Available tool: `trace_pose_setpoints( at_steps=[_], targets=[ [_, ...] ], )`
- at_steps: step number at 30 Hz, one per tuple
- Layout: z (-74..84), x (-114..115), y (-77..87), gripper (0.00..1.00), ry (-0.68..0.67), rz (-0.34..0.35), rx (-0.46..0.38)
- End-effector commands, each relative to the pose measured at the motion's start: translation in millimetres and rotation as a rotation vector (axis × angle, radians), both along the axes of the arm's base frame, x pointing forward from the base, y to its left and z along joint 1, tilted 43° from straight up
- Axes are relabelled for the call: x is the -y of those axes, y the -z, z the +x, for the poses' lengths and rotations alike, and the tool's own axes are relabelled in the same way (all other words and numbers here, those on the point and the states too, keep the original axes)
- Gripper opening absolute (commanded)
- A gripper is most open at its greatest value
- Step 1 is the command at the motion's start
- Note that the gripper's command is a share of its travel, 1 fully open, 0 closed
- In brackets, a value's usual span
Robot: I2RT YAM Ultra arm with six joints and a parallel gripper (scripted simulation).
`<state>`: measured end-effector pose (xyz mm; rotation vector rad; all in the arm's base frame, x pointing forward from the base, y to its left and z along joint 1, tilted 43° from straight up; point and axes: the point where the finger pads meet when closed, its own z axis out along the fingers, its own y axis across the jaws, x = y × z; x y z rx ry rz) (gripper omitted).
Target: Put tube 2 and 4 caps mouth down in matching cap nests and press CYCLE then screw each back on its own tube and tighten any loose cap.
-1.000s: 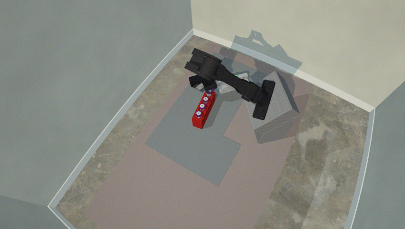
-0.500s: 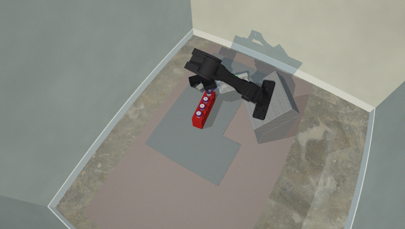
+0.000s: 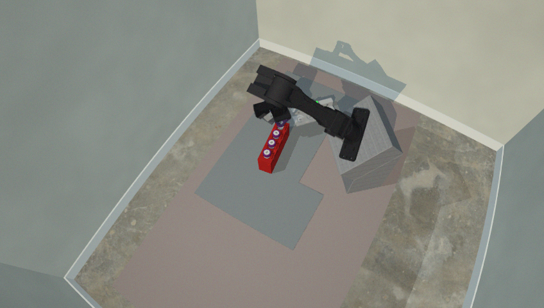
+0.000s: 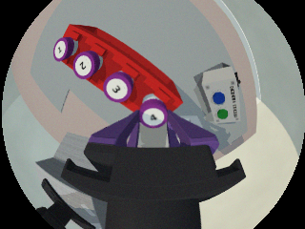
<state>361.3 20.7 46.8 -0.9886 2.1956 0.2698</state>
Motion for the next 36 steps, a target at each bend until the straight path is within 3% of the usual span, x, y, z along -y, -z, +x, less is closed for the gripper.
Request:
trace_pose_setpoints(
  at_steps=[1,36],
  targets=[
    [1.2,1.6,-1.9,0.00,0.005,-0.001,0.008],
    [-1.4,0.3,1.5,0.00,0.005,-0.001,0.008]
  ],
)
